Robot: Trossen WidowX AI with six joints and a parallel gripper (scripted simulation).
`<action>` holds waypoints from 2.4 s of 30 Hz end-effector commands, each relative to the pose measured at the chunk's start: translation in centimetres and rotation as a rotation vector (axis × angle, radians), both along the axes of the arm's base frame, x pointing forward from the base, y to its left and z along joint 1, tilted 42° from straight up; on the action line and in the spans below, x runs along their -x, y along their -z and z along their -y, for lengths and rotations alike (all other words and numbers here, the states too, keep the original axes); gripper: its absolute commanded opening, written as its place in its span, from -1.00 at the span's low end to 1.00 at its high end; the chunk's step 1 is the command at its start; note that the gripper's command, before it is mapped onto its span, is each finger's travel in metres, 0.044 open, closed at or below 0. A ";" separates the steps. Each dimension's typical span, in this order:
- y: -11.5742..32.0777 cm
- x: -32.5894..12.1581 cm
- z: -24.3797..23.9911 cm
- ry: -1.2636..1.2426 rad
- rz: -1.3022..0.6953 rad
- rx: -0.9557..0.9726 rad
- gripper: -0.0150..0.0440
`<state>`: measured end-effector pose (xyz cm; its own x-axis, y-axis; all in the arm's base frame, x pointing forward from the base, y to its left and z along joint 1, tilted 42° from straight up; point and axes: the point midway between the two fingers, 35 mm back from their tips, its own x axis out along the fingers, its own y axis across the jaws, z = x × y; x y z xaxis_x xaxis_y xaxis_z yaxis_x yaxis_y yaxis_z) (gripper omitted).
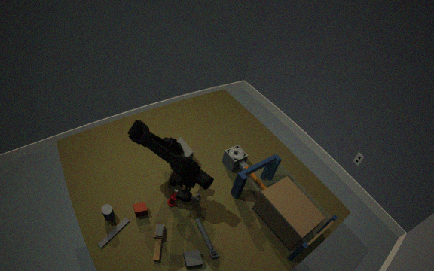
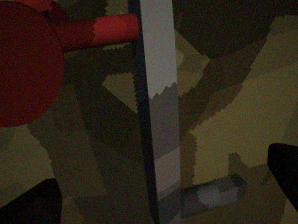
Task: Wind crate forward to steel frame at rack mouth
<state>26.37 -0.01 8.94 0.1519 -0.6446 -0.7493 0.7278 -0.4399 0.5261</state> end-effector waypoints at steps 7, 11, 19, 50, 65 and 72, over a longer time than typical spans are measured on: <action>1.5 0.1 2.0 0.000 -0.002 0.009 1.00; 1.8 0.1 2.2 0.000 -0.002 0.009 1.00; 2.6 -0.1 3.0 0.000 -0.002 0.010 1.00; 1.4 -0.3 1.6 -0.009 0.004 -0.002 -0.49; -9.1 2.4 -7.3 -0.092 0.010 -0.022 -0.49; -9.0 2.3 -7.3 -0.101 0.005 -0.016 -0.49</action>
